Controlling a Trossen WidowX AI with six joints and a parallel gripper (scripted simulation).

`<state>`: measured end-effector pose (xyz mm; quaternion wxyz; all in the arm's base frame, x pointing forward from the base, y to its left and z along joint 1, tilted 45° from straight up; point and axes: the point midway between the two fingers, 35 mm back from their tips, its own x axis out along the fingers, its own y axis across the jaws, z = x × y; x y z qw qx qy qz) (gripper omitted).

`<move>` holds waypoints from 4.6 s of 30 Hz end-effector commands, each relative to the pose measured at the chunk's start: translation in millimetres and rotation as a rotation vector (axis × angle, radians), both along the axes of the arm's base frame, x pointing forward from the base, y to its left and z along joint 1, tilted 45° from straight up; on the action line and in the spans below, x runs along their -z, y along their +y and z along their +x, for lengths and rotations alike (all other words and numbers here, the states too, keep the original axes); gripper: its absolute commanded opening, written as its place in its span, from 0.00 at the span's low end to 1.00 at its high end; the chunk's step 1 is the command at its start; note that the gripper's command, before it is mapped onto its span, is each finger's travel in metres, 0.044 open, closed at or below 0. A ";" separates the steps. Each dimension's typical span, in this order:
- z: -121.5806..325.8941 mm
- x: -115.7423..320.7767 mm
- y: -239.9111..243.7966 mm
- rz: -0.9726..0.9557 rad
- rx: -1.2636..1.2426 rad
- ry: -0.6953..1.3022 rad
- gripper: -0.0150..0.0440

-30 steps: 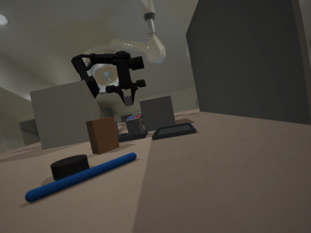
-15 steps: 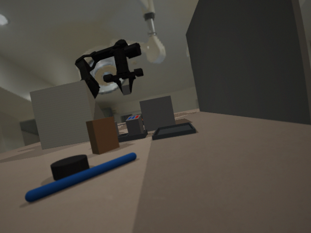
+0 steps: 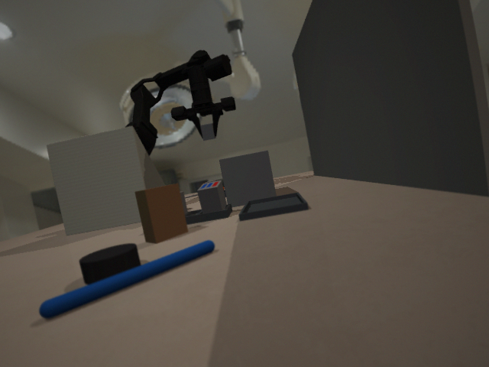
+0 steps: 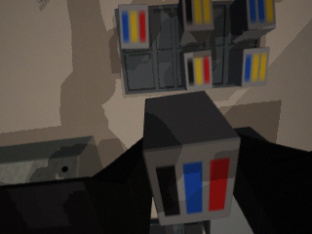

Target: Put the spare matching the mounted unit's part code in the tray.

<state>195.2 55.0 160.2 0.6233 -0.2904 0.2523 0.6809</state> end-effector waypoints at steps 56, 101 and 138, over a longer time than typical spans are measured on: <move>146.7 160.6 -177.5 -0.027 0.004 -0.016 0.25; 148.1 261.6 -212.7 -0.015 -0.006 -0.026 0.25; 150.5 291.3 -186.2 -0.015 -0.005 -0.027 0.25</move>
